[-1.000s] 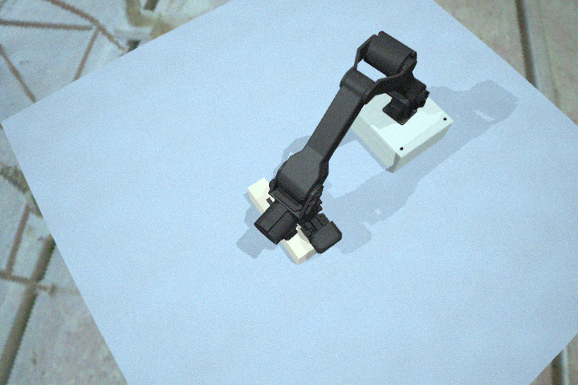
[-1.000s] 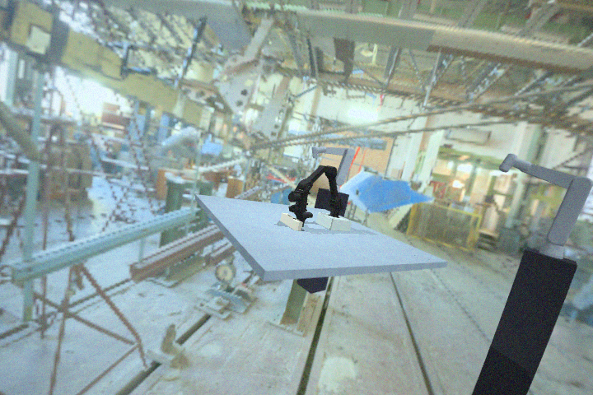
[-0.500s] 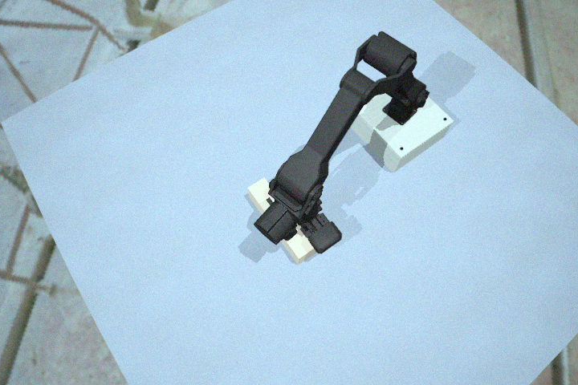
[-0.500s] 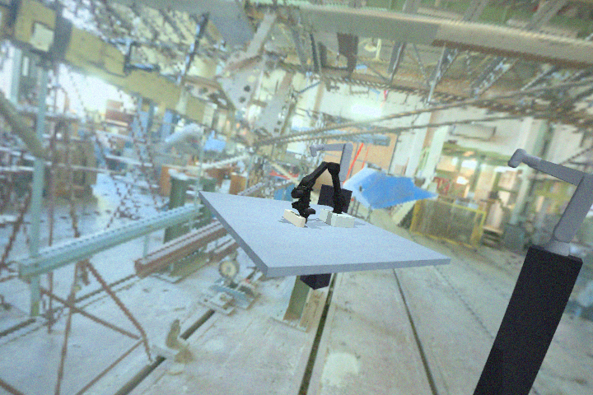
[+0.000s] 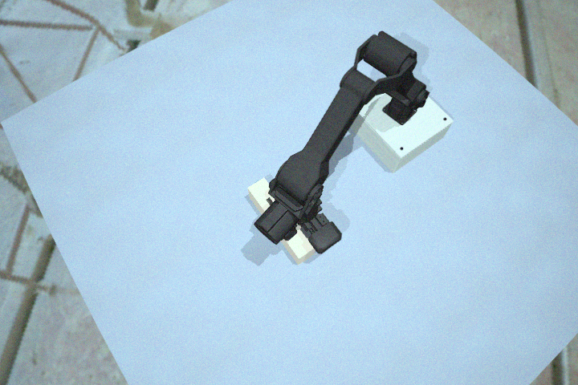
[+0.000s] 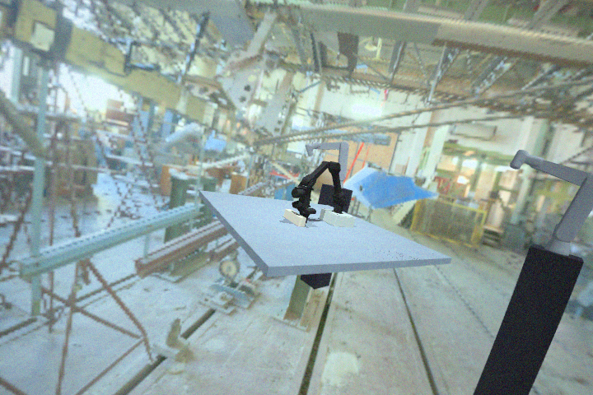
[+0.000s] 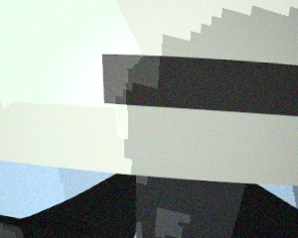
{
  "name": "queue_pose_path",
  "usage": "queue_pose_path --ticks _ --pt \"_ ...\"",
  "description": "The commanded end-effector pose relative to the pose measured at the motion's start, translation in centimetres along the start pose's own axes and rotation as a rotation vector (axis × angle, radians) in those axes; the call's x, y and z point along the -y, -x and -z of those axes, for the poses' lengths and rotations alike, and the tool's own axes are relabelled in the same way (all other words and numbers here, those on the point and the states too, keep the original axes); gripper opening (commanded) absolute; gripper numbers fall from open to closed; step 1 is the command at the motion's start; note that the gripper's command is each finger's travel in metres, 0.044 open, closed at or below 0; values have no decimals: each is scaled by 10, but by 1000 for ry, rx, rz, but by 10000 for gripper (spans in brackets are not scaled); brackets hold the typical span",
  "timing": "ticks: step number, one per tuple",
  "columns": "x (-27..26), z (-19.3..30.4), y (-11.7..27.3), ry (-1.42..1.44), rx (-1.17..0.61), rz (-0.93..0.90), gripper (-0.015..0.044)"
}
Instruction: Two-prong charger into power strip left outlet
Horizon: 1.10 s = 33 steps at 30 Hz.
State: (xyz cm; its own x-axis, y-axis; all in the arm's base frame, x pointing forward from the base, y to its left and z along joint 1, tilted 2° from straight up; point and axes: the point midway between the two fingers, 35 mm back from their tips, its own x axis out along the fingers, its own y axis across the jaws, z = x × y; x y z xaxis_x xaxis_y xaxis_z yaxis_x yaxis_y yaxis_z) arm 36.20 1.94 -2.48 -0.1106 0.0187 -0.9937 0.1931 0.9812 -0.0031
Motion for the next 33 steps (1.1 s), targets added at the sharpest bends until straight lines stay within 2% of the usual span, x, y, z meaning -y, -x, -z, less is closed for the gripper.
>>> queue_pose_path --ticks 1,7,24,33 --pt "0 -1 1 0 2 0 0" --pt "0 -1 1 0 2 0 0" --pt "0 -1 1 0 2 0 440" --pt "0 1 0 0 7 -1 440"
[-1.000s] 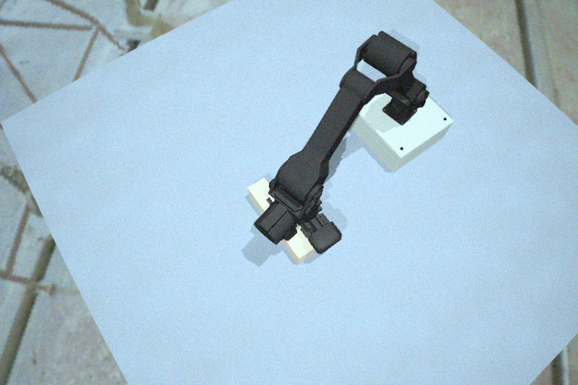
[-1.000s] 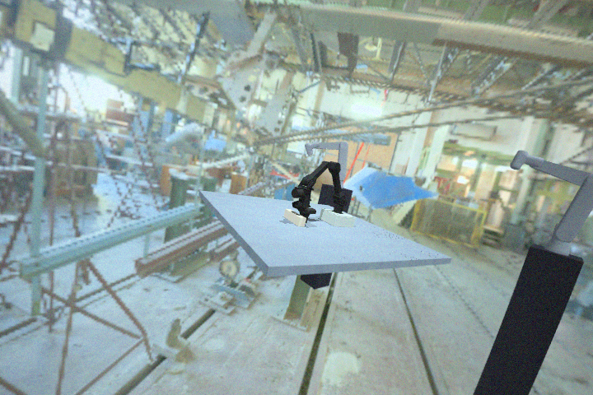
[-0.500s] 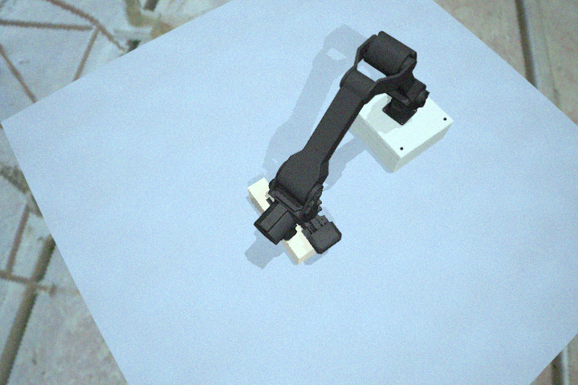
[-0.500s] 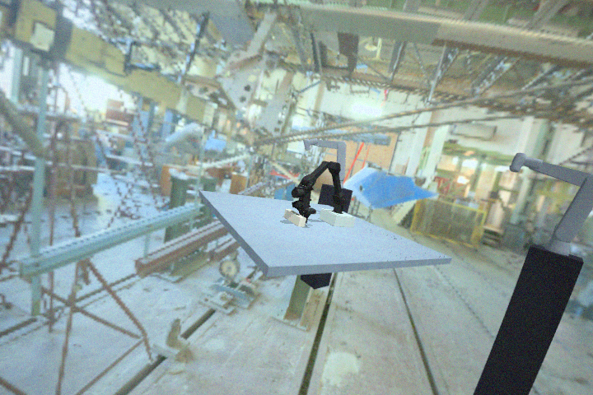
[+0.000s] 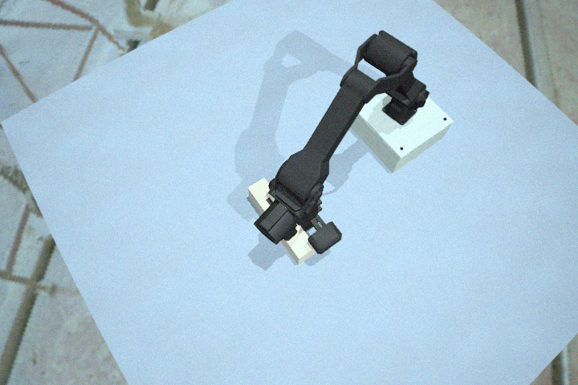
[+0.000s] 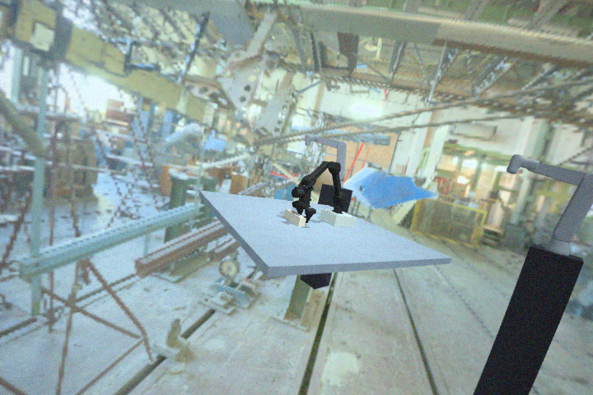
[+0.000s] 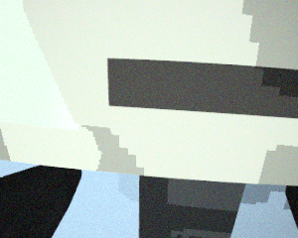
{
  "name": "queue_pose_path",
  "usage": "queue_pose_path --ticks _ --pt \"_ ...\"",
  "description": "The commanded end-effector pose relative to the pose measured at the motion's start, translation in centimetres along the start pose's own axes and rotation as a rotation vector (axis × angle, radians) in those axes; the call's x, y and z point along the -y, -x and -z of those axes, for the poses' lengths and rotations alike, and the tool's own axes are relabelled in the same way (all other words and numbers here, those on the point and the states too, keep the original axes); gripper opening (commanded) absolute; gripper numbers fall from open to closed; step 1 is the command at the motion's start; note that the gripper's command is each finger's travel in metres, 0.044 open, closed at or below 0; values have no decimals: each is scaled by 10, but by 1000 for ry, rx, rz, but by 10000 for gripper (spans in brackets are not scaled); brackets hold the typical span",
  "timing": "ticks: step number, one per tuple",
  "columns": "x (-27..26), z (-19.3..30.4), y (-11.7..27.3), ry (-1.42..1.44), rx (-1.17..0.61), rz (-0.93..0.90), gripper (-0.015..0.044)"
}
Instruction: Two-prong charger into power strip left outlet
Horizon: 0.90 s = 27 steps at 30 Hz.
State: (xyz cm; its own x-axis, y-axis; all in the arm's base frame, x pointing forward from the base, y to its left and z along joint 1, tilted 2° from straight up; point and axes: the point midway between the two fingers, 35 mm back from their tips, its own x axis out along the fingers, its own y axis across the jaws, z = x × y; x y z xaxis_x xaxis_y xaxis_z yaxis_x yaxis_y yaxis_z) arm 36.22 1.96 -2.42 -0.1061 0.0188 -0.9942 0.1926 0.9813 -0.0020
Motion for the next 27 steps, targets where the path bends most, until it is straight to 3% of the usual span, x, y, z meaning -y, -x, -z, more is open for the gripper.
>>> queue_pose_path --ticks 1,27 --pt "0 1 0 -1 4 0 440" --pt "0 6 -1 0 24 -2 440"
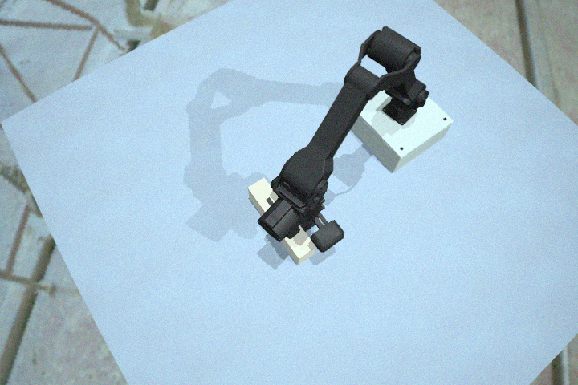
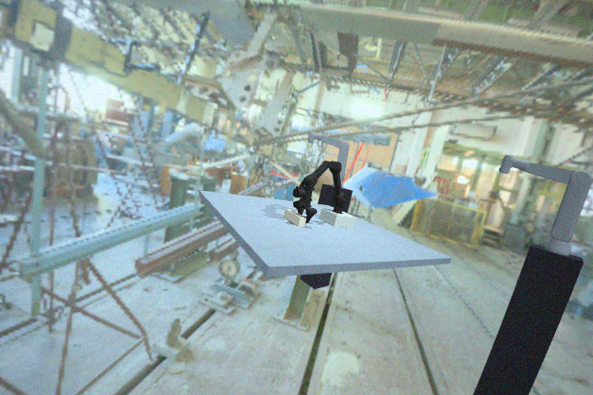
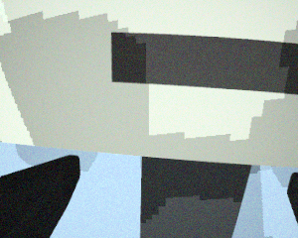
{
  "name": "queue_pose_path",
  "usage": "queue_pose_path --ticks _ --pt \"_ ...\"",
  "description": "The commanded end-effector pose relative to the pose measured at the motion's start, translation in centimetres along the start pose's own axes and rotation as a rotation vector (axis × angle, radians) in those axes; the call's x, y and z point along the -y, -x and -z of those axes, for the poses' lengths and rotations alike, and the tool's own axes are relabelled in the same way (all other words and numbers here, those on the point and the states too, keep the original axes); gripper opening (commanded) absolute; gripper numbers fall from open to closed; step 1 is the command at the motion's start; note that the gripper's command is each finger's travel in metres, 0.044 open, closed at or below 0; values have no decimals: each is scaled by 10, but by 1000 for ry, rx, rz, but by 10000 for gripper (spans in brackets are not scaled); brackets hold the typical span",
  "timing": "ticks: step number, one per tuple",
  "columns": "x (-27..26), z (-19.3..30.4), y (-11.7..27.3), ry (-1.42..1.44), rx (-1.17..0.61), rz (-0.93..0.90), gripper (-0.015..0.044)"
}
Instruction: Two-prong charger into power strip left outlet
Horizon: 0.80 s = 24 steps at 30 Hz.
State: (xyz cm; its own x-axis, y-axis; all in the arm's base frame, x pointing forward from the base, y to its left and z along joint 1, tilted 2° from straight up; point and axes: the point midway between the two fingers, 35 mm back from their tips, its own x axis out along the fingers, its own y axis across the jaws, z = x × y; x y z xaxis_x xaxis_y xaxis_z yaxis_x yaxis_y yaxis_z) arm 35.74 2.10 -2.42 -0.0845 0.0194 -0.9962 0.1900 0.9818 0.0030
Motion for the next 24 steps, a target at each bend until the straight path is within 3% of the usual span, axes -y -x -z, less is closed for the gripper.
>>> queue_pose_path --ticks 1,24 --pt "1 2 -1 -3 3 2 440" --pt "1 7 -1 -3 21 0 440"
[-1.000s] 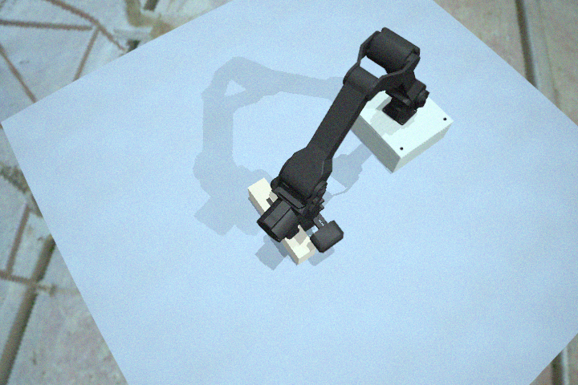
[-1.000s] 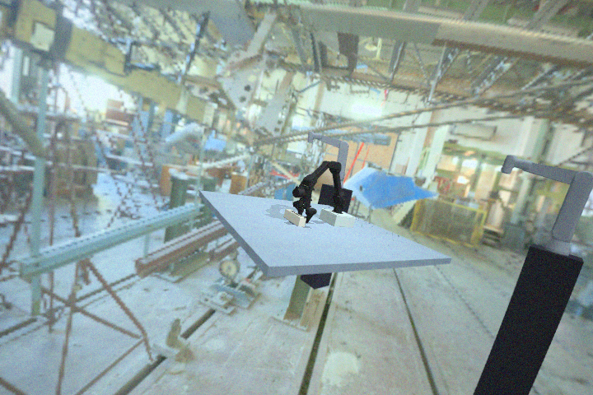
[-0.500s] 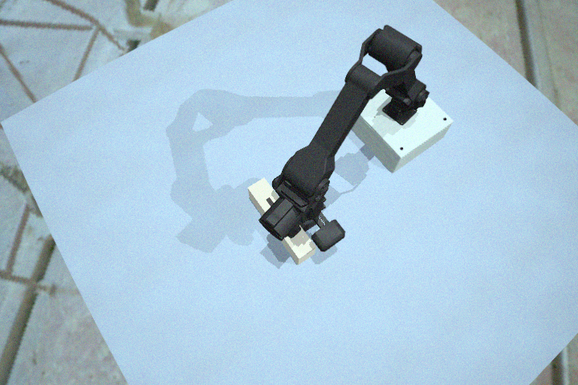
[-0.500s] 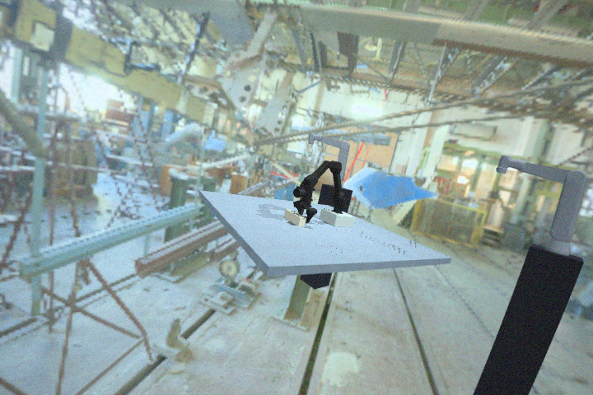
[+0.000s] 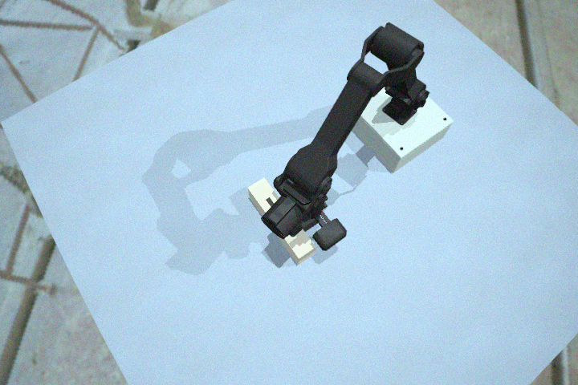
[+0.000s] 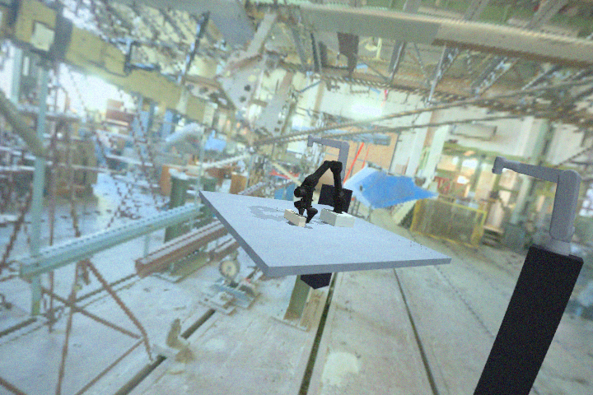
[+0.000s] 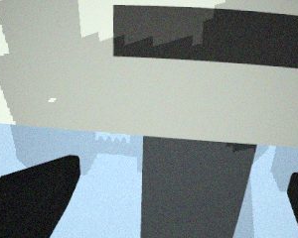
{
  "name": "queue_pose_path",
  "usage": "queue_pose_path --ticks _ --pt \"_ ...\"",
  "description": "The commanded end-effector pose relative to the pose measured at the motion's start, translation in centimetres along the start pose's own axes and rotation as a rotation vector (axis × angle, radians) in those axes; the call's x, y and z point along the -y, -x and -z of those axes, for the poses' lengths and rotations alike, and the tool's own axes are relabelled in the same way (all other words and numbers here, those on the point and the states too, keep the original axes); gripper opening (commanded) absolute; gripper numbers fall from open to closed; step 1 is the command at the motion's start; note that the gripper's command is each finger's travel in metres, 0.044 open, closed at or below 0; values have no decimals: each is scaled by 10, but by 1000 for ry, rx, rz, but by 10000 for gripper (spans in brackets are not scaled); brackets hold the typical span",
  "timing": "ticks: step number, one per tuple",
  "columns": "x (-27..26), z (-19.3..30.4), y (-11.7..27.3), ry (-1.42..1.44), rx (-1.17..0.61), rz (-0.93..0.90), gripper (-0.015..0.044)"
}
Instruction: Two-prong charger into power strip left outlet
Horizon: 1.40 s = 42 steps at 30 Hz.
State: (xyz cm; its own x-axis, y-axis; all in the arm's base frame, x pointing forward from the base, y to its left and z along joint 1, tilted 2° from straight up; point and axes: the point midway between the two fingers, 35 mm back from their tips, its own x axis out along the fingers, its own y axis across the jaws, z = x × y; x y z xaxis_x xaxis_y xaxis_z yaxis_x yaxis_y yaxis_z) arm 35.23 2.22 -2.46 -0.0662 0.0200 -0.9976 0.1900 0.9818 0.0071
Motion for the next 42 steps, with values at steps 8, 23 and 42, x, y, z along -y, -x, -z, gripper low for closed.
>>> queue_pose_path --ticks 8,23,42 --pt "0 6 -1 -3 3 4 440" --pt "0 22 -2 -3 2 4 440" --pt "-1 42 -3 -3 1 4 440"
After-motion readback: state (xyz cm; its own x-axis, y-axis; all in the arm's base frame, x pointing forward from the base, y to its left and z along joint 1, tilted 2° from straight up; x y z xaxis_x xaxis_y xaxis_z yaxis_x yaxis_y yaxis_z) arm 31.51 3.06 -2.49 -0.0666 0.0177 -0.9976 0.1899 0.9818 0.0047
